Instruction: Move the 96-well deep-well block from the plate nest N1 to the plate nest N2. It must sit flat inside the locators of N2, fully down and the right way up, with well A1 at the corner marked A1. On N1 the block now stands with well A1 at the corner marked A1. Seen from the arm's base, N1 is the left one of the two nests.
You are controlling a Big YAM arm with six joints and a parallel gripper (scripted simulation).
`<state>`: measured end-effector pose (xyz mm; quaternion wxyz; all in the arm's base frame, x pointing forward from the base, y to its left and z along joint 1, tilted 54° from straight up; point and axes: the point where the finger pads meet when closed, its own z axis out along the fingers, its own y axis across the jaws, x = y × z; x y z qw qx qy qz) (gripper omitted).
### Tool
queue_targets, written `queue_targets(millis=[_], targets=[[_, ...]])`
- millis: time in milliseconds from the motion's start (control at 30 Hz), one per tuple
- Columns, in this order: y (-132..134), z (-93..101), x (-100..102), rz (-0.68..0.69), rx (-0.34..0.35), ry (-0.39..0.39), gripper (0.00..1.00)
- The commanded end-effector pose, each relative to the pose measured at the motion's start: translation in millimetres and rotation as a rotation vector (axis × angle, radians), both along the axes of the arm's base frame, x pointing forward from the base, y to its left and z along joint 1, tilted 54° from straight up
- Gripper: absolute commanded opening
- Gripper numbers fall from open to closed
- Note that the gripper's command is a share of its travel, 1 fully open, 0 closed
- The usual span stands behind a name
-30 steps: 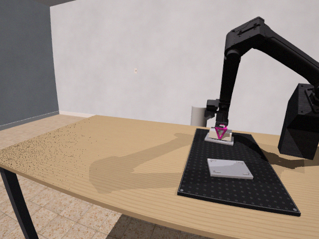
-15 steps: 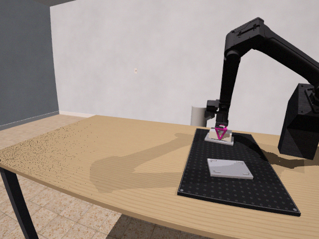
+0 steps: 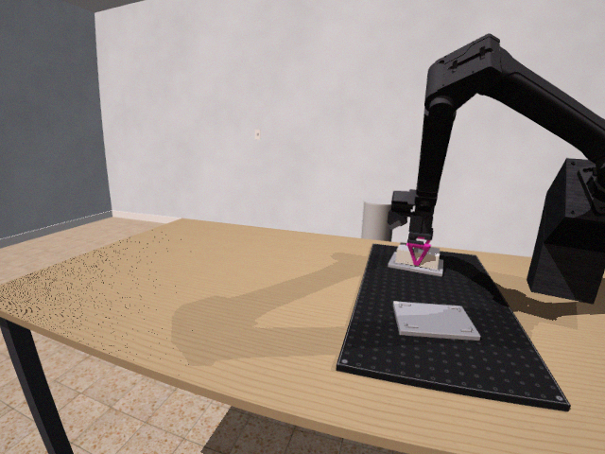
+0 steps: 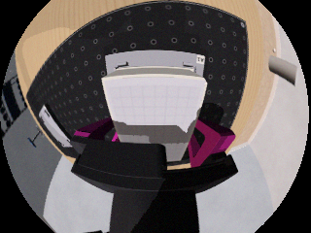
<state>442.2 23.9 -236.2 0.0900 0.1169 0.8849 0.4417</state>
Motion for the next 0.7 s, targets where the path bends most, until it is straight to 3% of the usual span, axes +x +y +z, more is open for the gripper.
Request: queue_targets(millis=[0,667], targets=[[3.8,-2.4,5.2,0.004,-0.005,-0.008,0.0],[-5.2,2.0,6.3,-0.011,-0.005,-0.013,0.0]])
